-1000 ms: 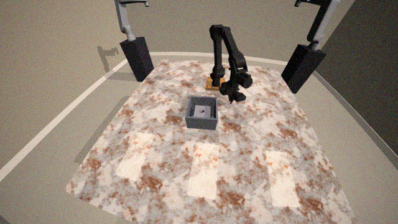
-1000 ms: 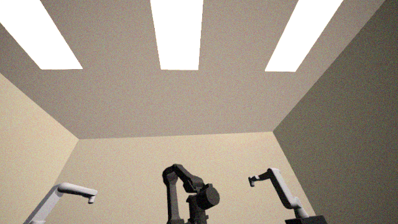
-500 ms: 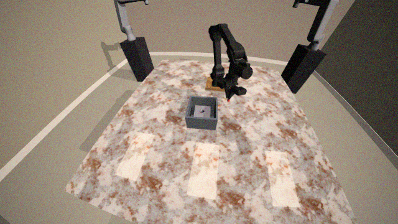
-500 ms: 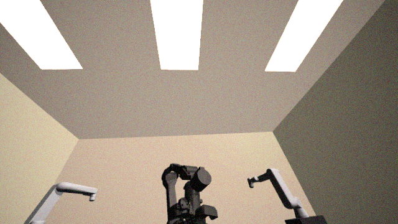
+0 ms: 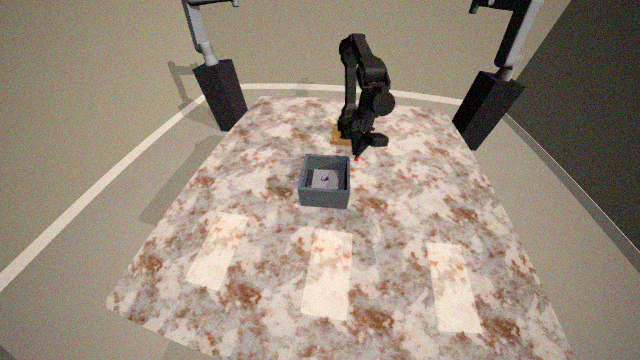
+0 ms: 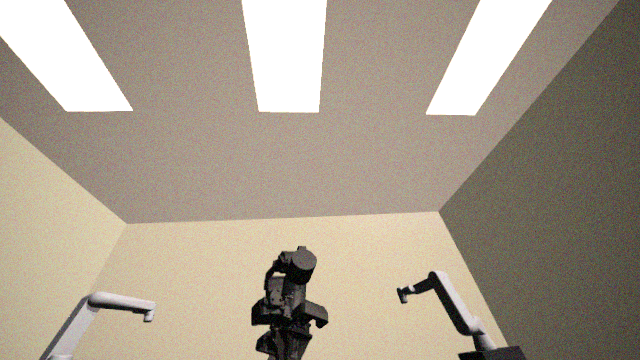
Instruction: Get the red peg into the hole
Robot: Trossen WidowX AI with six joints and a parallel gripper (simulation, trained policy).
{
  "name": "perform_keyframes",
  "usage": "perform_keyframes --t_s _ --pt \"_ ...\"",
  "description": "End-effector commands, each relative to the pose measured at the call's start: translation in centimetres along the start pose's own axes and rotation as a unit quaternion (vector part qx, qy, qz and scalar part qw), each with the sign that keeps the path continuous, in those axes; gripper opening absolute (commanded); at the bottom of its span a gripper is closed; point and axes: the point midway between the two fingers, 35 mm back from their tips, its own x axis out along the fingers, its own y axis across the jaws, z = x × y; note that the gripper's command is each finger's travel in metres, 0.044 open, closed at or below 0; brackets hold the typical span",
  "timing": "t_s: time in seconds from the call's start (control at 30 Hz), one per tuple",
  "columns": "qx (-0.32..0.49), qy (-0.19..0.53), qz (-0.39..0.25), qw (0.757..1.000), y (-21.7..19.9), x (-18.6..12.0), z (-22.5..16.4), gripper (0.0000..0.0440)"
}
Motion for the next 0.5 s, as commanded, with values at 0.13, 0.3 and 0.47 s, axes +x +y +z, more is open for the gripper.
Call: perform_keyframes --t_s 0.13,0.3,0.47 --pt "0.016 -0.018 -0.009 1.000 0.0 0.6 3.3 0.0000" --pt "0.029 -0.027 -0.012 0.999 -0.2 1.3 5.1 0.0000" --pt "0.042 -0.032 -0.014 0.998 -0.3 2.2 6.8 0.0000"
